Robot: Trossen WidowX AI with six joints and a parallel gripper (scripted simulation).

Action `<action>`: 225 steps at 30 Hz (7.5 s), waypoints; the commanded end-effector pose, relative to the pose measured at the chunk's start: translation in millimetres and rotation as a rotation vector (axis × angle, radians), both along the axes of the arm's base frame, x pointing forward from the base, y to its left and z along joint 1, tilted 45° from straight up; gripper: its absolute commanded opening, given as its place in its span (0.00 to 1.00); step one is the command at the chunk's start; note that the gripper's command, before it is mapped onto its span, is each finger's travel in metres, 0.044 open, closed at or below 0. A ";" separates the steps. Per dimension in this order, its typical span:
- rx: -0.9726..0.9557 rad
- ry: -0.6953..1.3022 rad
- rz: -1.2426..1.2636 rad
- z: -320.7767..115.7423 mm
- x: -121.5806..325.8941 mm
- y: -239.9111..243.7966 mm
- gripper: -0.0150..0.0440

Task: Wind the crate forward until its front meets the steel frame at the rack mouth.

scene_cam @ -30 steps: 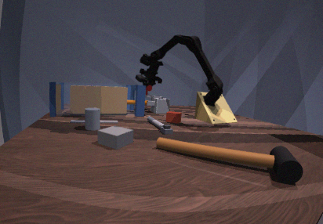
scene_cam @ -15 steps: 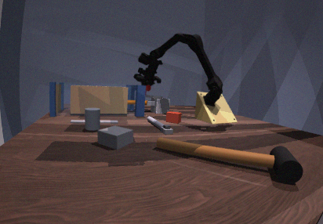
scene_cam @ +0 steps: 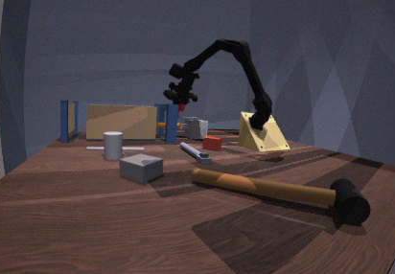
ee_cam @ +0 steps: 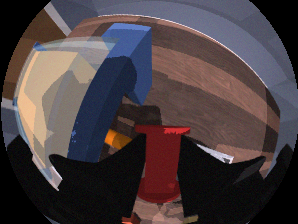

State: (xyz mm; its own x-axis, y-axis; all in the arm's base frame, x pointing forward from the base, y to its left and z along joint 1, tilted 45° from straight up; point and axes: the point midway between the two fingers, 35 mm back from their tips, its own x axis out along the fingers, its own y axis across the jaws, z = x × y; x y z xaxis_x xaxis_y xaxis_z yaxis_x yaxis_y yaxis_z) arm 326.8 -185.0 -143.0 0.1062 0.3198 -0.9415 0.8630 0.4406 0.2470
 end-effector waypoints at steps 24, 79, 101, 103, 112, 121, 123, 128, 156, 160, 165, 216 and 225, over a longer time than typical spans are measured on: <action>0.047 0.010 0.007 36.8 -14.3 45.3 0.25; 0.050 0.017 0.007 75.8 -83.1 75.6 0.25; 0.049 0.019 0.007 79.2 -118.1 72.6 0.25; 0.049 0.019 0.007 79.1 -121.3 71.8 0.25; 0.048 0.021 0.007 77.7 -135.6 67.5 0.25; 0.048 0.021 0.007 75.1 -148.6 62.1 0.25; 0.047 0.022 0.007 74.3 -151.4 60.7 0.25; 0.047 0.022 0.006 72.0 -158.6 56.7 0.25; 0.043 0.024 0.006 52.9 -189.7 29.5 0.25; 0.042 0.025 0.006 49.4 -192.8 25.0 0.25; 0.042 0.025 0.006 45.1 -196.1 19.5 0.25; 0.033 0.024 0.006 -11.6 -192.9 -43.5 0.25; 0.032 0.023 0.006 -22.7 -183.2 -54.3 0.25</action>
